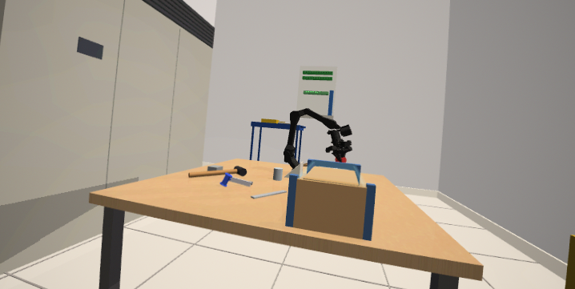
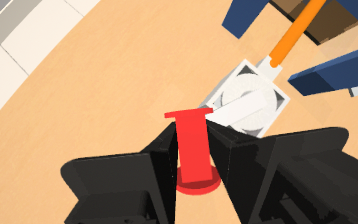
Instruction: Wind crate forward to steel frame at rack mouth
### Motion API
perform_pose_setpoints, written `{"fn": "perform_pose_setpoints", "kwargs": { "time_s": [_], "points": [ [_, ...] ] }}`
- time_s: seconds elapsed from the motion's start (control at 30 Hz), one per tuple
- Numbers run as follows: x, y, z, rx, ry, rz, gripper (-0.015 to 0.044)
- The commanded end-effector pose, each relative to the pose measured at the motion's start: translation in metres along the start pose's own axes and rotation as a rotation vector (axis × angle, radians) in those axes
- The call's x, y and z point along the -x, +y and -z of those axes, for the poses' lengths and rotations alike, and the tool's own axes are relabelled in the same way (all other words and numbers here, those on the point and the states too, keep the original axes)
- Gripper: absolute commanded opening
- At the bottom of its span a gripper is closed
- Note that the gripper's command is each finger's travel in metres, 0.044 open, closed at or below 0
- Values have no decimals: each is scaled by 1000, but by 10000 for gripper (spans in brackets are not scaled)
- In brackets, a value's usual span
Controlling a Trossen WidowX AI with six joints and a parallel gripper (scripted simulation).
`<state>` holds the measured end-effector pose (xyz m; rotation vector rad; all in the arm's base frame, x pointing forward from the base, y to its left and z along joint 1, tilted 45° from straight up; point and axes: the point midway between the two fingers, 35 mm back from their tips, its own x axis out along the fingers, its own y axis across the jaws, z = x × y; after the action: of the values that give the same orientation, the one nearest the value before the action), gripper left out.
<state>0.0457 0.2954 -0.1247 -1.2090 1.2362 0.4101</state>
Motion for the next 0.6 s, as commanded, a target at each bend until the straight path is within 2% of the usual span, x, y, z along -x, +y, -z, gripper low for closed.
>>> {"fn": "perform_pose_setpoints", "kwargs": {
  "time_s": [0.0, 0.57],
  "points": [
    [-3, -1, 2, 3, -2, 5, 0],
    [-1, -3, 7, 3, -2, 5, 0]
  ]
}}
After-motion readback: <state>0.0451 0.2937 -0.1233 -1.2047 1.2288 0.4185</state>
